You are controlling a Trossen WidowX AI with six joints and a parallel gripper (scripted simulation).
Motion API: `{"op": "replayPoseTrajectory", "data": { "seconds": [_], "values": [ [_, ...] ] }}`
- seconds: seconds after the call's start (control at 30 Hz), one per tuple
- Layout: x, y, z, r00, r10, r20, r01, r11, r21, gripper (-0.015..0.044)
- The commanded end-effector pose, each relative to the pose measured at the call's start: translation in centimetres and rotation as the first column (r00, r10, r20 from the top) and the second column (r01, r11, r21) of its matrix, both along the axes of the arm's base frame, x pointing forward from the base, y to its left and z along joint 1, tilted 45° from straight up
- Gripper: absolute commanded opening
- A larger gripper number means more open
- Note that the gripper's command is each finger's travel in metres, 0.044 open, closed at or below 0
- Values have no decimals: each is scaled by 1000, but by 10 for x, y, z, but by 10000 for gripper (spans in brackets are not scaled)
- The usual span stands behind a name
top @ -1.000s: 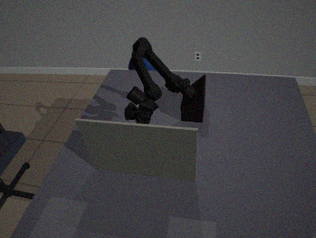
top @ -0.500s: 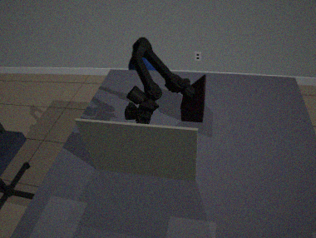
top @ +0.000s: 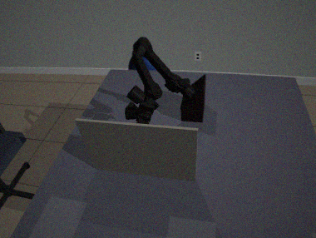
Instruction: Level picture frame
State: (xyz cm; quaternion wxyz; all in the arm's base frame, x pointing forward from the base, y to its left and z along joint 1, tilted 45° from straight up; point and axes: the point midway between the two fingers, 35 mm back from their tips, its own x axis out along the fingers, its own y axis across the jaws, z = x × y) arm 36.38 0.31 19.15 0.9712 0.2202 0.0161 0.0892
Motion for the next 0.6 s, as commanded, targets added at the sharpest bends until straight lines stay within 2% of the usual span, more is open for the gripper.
{"op": "replayPoseTrajectory", "data": {
  "seconds": [0.0,0.57],
  "values": [
    [-1,4,2,1000,10,5,-10,1000,2,0],
    [-1,5,3,1000,10,5,-10,1000,2,0]
  ]
}}
